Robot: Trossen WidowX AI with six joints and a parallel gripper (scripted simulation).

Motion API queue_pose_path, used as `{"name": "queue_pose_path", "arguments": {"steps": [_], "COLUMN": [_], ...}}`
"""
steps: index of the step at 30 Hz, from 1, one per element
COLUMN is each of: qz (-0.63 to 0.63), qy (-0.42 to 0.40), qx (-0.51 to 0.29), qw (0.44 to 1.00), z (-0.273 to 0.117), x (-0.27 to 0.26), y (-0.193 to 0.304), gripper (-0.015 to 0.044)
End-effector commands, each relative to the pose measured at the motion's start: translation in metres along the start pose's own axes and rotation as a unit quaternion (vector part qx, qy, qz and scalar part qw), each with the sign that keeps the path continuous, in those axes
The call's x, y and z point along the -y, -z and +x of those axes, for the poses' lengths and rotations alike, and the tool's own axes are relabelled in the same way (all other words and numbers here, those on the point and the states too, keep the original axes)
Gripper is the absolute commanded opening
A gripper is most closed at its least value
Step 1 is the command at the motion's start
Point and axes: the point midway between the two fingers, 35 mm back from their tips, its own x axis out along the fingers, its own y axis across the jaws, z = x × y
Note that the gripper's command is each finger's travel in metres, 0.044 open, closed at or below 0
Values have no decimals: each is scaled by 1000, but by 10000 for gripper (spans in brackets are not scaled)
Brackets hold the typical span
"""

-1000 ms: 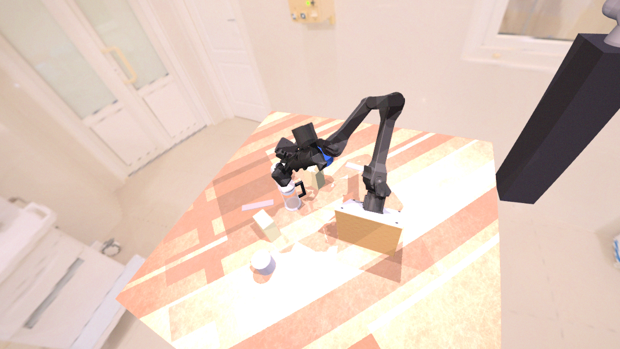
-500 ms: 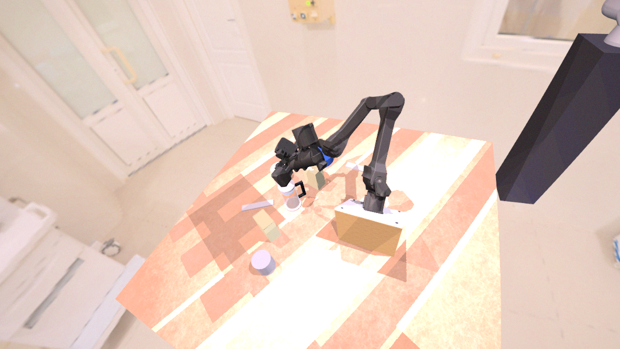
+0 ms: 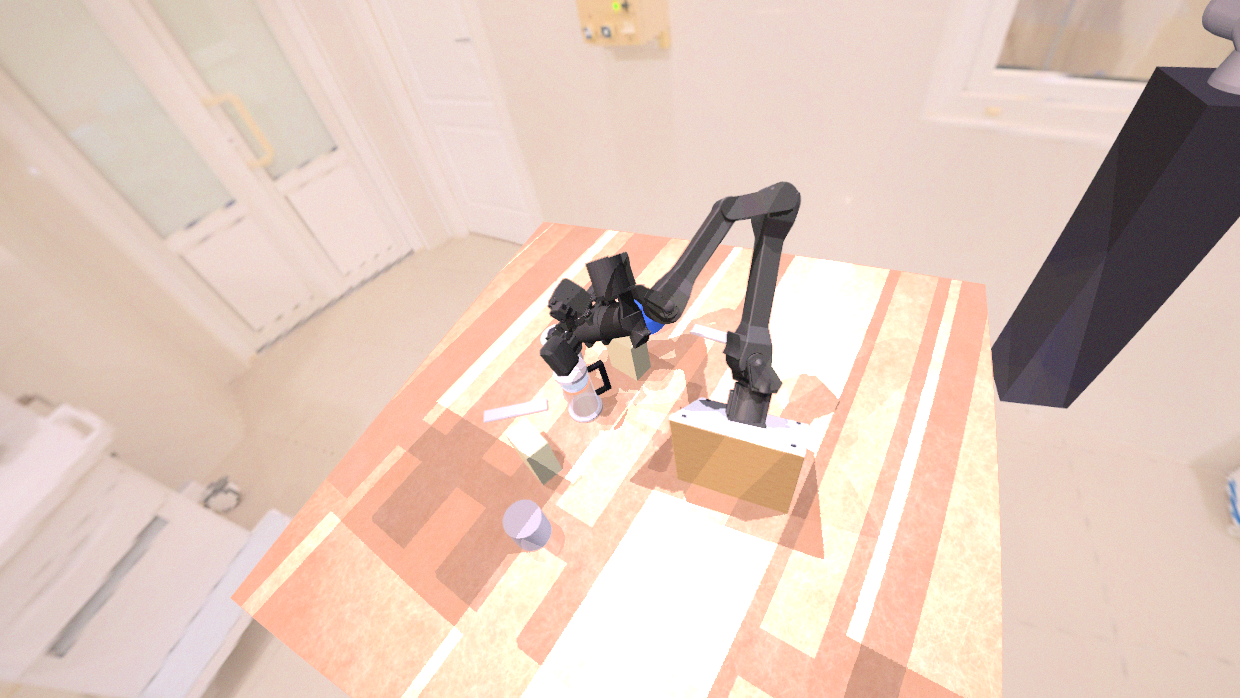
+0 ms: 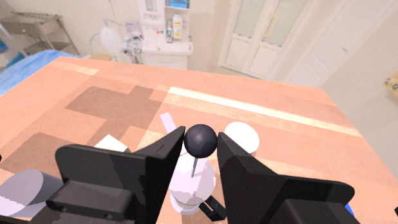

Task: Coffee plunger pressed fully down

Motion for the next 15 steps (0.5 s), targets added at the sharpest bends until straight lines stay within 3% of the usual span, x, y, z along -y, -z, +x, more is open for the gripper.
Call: {"name": "queue_pose_path", "arguments": {"steps": [1, 15], "qz": [-14, -14], "qy": [-1, -1], "qx": [-20, -20], "qw": [1000, 1000], "z": [7, 21], "x": [-2, -2], "y": [20, 39], "gripper": [119, 119]}}
